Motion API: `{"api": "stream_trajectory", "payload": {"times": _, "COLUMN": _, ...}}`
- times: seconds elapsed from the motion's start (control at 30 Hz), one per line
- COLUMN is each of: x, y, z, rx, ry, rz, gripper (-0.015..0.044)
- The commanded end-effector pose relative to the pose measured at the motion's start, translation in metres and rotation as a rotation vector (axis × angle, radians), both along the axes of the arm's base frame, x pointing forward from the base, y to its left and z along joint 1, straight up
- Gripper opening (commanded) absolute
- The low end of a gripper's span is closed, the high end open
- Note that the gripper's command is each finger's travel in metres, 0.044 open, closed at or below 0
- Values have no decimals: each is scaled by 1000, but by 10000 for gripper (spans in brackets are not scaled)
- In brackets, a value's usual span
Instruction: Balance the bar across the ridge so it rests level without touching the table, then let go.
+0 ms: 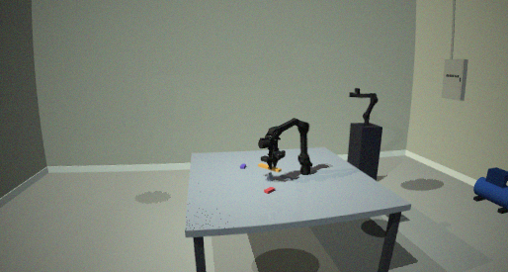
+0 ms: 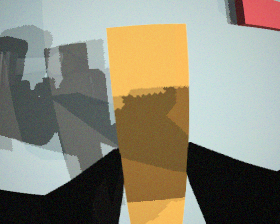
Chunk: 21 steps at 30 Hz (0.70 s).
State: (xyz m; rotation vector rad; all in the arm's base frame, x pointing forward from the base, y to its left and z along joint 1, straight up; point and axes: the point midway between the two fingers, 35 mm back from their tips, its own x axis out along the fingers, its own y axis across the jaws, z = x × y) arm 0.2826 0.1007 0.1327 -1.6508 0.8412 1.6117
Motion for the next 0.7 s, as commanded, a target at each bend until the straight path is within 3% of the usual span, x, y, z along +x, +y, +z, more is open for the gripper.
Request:
{"api": "stream_trajectory", "payload": {"times": 0.0, "x": -1, "y": 0, "z": -8, "rx": 1, "ry": 6, "rz": 6, "gripper": 0}}
{"api": "stream_trajectory", "payload": {"times": 0.67, "x": -3, "y": -1, "z": -20, "rx": 0, "ry": 6, "rz": 7, "gripper": 0}}
